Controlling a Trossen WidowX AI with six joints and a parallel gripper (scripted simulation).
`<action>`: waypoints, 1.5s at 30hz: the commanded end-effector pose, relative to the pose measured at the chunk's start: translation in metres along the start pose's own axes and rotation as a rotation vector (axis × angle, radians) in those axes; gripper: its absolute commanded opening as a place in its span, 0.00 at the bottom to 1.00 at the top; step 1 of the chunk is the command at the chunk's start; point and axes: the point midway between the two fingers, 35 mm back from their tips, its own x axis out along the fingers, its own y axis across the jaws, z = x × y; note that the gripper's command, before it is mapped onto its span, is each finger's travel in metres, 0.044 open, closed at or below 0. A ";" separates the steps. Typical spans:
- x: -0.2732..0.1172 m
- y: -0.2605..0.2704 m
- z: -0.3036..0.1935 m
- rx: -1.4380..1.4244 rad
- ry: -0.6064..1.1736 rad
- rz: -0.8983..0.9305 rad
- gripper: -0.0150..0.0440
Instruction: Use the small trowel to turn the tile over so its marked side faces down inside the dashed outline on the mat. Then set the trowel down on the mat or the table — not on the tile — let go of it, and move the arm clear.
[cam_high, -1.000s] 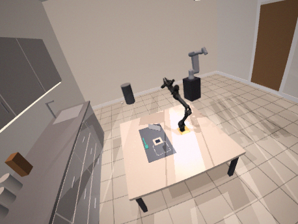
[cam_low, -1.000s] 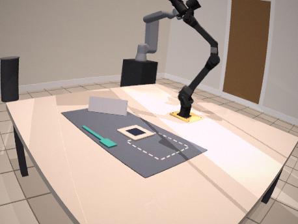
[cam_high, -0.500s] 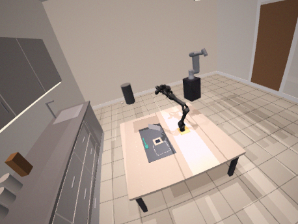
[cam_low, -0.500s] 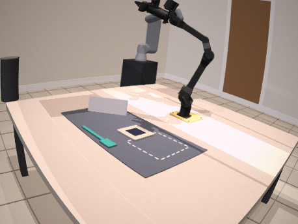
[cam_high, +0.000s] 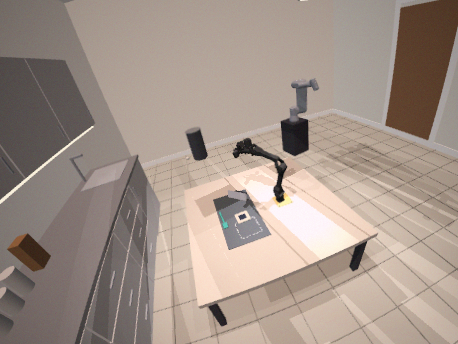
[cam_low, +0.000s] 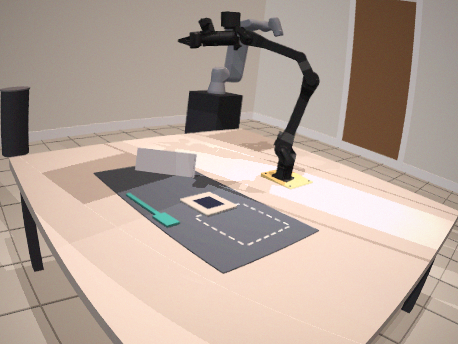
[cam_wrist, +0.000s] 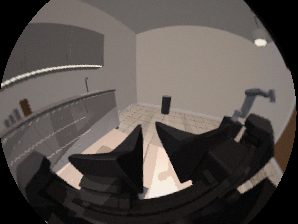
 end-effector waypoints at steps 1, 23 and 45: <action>0.014 0.010 -0.036 0.003 0.125 0.031 0.42; 0.016 0.063 -0.235 -0.029 0.867 0.170 0.42; -0.052 0.087 -0.341 -0.086 1.428 0.230 0.42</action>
